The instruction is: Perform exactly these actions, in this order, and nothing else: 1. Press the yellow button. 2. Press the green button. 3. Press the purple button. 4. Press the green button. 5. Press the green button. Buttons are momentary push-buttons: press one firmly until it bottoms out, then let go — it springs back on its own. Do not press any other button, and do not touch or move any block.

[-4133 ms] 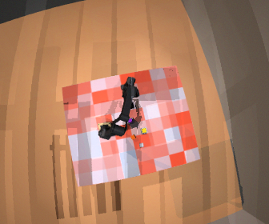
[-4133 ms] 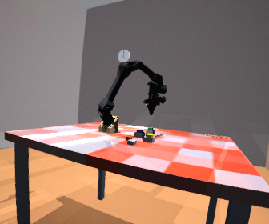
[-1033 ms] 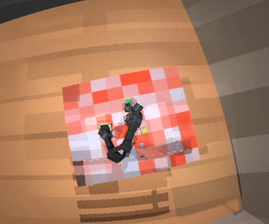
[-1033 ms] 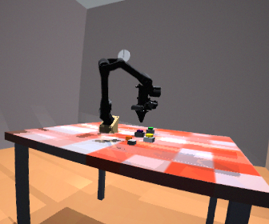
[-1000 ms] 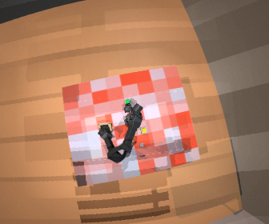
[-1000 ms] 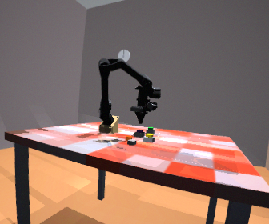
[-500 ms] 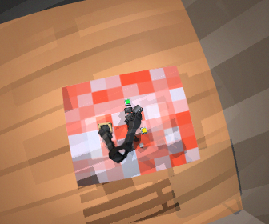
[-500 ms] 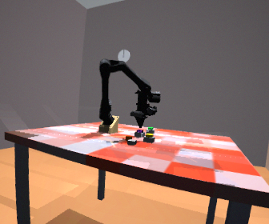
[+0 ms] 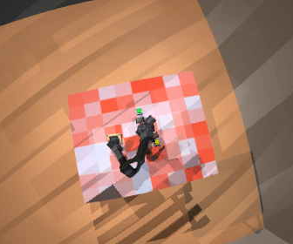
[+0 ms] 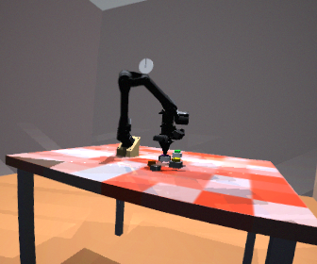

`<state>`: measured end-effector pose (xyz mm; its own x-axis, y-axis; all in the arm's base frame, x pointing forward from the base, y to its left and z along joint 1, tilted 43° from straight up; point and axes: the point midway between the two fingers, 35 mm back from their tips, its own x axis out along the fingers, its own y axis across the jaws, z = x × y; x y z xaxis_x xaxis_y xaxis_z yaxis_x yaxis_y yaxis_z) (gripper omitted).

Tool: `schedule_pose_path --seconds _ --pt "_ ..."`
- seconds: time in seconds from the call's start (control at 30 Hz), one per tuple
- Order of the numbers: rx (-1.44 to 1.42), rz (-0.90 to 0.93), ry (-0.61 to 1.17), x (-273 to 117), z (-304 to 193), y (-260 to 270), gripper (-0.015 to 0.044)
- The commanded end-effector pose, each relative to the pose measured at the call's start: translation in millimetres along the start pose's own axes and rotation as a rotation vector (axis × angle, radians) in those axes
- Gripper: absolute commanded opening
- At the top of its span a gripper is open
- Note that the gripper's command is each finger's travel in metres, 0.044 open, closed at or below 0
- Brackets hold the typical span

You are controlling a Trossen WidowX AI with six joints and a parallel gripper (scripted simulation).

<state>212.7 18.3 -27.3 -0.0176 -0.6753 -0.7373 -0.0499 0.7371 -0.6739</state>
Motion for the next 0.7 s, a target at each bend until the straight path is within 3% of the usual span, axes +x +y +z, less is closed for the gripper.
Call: schedule_pose_path --seconds 0.0,0.37,0.5,0.67 --pt "-0.007 -0.006 0.0 1.3 -0.5 -0.9 0.002" --pt "-0.007 -0.006 0.0 1.3 -0.5 -0.9 0.002" --pt "-0.006 -0.004 0.0 -30.8 -0.3 -0.2 0.002" --pt "-0.007 -0.004 0.0 -36.1 -0.2 -0.1 0.002"
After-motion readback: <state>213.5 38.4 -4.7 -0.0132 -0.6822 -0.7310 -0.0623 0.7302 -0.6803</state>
